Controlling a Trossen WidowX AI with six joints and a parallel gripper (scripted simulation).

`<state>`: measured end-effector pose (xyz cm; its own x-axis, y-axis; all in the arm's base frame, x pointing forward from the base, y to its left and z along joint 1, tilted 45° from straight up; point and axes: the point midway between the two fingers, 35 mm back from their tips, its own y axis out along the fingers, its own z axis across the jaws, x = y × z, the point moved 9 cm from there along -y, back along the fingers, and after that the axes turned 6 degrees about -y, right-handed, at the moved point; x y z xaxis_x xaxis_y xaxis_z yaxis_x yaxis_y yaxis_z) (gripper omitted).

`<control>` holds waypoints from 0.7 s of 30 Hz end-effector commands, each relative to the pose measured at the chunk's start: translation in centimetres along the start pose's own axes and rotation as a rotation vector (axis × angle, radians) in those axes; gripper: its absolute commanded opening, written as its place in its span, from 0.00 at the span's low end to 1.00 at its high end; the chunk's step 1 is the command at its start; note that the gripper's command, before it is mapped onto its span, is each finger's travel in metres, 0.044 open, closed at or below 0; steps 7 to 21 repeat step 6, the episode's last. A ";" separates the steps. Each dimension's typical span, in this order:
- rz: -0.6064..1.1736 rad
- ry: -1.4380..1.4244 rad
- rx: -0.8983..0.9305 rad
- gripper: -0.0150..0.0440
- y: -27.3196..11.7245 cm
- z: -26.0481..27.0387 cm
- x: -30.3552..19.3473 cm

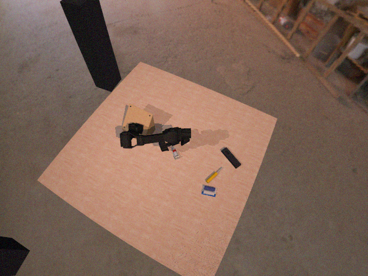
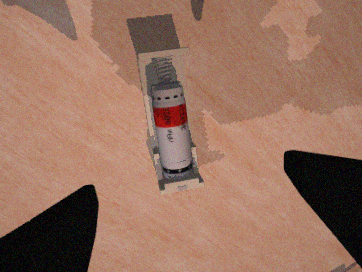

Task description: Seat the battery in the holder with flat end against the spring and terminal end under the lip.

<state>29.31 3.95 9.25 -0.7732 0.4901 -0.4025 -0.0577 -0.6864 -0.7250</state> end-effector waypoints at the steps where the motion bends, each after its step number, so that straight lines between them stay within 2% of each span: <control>1: -0.002 0.003 -0.003 1.00 -0.1 0.0 0.0; 21: -0.002 0.003 -0.003 1.00 -0.1 0.0 0.0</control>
